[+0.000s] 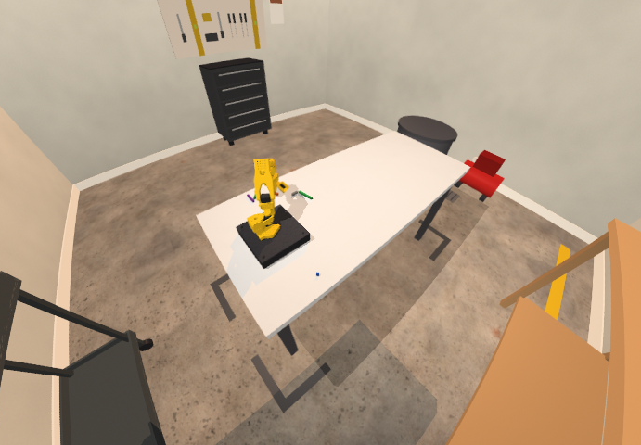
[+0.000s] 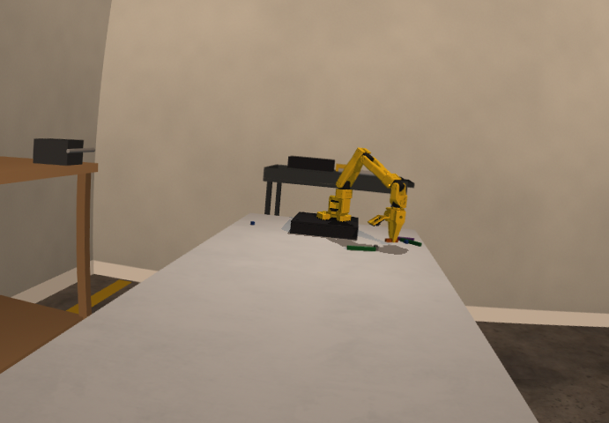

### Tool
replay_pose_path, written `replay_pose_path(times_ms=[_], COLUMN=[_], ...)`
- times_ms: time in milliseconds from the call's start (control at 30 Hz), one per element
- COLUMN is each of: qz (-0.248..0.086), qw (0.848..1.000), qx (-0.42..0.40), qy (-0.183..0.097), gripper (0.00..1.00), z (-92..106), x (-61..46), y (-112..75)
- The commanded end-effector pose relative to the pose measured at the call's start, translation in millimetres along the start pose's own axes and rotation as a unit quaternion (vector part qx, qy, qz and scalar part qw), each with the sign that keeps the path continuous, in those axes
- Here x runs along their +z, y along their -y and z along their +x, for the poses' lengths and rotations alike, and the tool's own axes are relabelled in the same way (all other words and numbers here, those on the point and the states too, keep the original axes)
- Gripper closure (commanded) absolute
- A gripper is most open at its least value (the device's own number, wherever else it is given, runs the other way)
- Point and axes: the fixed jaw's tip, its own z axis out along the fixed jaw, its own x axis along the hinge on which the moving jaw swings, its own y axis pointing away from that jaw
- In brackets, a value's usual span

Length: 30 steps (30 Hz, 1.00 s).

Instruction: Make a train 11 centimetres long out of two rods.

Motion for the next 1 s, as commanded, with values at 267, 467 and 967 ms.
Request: replay_pose_path(times_ms=[267, 467, 967], qz=[0.004, 0.004, 0.004], qw=[1.000, 1.000, 1.000], qx=[0.001, 0.001, 0.001], qy=[0.002, 0.002, 0.002], gripper=[1.00, 1.00, 1.00], z=[1.2, 1.2, 1.2], x=[3.0, 5.1, 9.4], y=[1.3, 1.3, 1.4])
